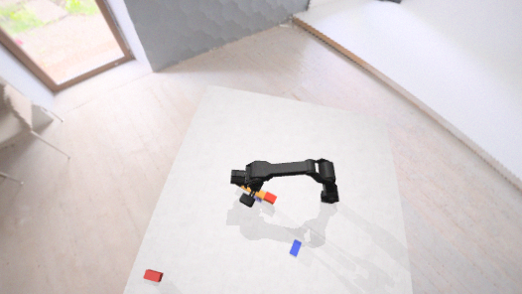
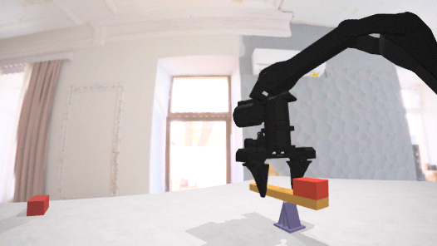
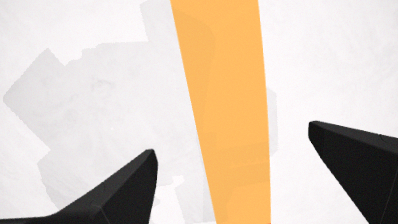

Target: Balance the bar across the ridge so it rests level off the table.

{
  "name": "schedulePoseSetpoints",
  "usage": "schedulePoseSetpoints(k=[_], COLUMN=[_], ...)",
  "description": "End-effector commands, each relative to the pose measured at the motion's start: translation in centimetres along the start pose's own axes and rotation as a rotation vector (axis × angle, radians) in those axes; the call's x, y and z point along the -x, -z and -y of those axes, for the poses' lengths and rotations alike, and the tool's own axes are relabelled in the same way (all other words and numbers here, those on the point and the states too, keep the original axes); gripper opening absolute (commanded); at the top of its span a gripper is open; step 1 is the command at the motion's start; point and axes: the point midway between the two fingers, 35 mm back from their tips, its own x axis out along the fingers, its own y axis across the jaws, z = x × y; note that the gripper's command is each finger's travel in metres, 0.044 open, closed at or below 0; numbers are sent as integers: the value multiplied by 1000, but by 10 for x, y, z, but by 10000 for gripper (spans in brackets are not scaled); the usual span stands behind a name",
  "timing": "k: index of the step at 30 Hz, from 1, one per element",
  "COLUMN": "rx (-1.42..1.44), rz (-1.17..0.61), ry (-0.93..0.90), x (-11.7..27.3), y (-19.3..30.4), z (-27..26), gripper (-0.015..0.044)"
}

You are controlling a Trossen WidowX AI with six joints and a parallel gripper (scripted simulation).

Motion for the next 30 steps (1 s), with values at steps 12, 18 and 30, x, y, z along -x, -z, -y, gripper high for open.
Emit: schedulePoseSetpoints(k=[12,18,30], rx=[0,0,0], rz=[43,43,43], ry=[-21,-21,-21], x=[100,100,100], y=[1,1,1], z=[1,1,1], gripper=[440,440,440])
